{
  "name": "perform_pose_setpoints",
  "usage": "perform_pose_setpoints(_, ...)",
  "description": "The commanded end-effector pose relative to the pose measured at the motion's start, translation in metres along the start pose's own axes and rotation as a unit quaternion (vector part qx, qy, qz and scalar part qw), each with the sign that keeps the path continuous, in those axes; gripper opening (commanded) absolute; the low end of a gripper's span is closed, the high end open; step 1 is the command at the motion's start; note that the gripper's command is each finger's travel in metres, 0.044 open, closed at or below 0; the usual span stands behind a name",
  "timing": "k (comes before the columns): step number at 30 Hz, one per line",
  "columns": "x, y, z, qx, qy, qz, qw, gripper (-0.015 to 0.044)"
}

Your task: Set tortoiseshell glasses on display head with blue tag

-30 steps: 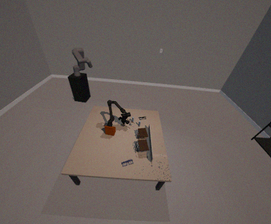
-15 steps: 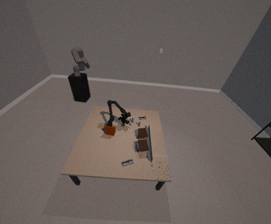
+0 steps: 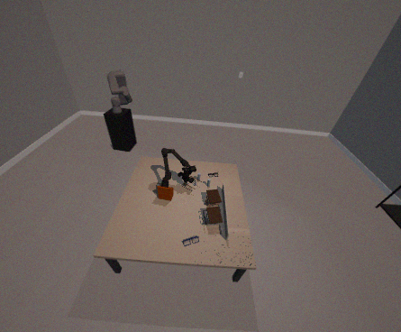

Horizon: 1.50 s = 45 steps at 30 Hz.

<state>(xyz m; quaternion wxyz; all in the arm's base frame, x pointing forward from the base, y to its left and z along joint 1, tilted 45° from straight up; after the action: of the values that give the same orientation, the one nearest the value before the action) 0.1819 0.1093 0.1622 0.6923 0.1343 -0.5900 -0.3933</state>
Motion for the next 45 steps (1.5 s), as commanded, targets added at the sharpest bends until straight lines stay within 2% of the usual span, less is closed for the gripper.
perform_pose_setpoints(1,0.015,0.004,-0.002,0.004,-0.004,-0.003,1.0,0.0)
perform_pose_setpoints(10,0.054,0.005,0.0,0.003,-0.004,-0.004,1.0,0.0)
perform_pose_setpoints(18,0.049,0.002,-0.008,0.008,-0.004,0.003,1.0,0.0)
perform_pose_setpoints(45,0.059,-0.054,-0.116,0.164,-0.014,0.03,0.986,0.0)
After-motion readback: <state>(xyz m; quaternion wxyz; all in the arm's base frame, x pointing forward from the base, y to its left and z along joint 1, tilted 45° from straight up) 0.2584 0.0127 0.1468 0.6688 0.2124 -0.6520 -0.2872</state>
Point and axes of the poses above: the point midway between the two fingers, 35 mm back from their tips, its own x axis back along the fingers, its own z axis across the jaws, y = z × x, the point moved 9 cm from there along x, back along the fingers
